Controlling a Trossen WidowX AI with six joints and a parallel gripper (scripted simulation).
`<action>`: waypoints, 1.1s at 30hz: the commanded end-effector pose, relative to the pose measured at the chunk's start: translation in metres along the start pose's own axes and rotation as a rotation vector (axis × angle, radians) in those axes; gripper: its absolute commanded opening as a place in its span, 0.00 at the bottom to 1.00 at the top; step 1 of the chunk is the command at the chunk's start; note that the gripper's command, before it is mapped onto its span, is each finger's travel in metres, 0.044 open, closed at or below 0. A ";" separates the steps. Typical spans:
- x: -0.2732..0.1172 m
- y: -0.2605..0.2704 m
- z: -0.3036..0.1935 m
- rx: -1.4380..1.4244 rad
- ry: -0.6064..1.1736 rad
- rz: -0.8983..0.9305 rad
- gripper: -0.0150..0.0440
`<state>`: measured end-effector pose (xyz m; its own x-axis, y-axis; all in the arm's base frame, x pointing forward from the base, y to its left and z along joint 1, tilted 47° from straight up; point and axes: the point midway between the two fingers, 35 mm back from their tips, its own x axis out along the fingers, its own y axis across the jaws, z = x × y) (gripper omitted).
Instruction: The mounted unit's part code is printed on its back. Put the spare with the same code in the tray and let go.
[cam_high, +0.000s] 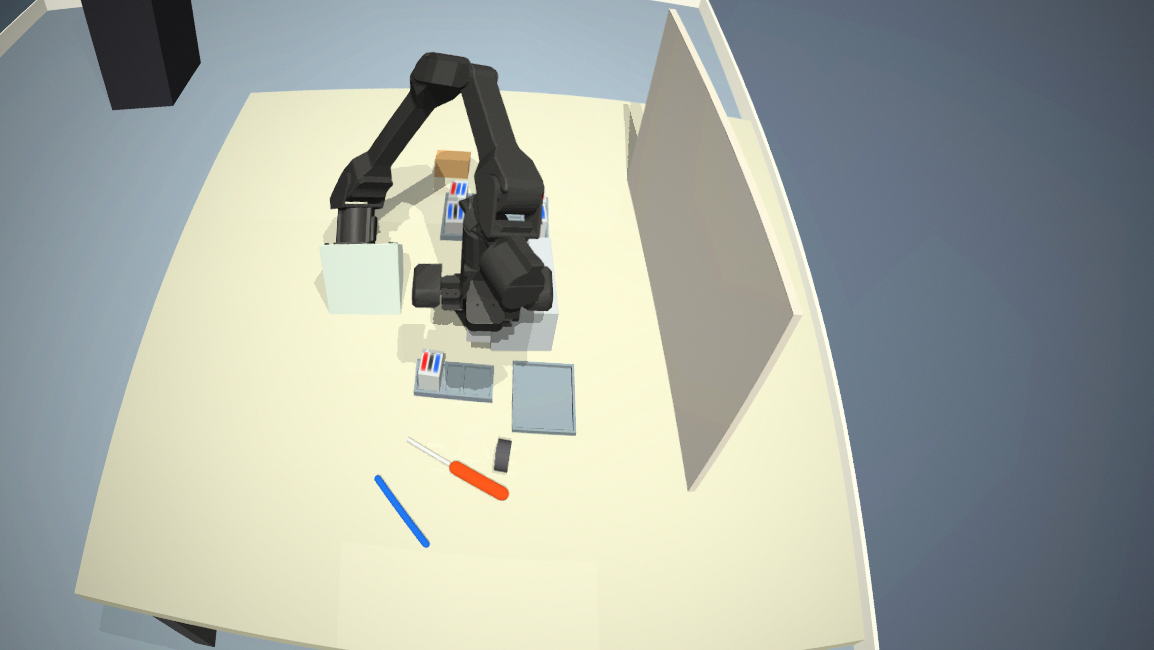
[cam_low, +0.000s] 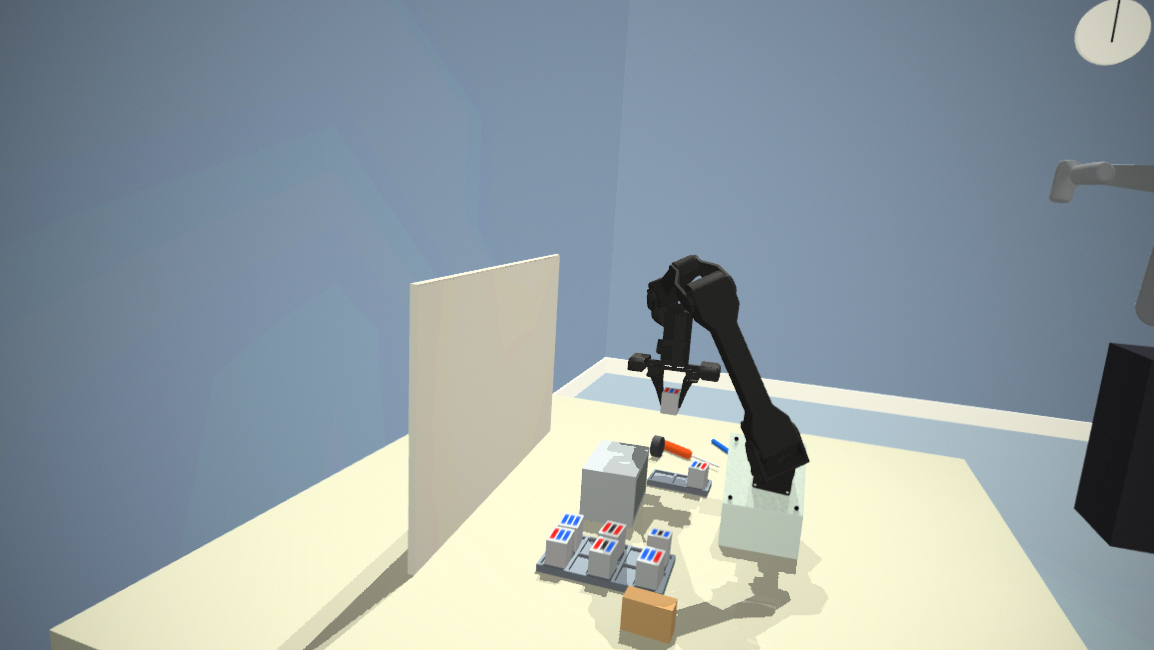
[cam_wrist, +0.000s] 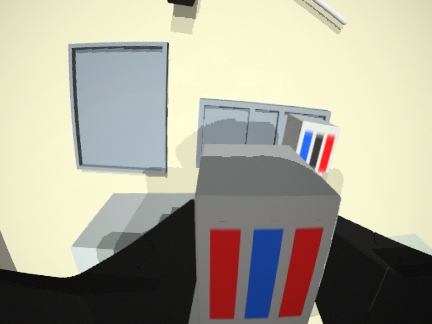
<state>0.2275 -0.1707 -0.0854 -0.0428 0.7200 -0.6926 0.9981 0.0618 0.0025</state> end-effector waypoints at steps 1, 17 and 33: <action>-0.004 0.008 0.002 -0.009 -0.003 -0.004 0.25; -0.007 0.065 0.015 -0.010 -0.011 -0.001 0.25; -0.003 0.109 0.015 -0.013 -0.002 0.000 0.25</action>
<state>0.3321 -0.1773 -0.0927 -0.0440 0.7150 -0.6978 0.9969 0.0775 0.0165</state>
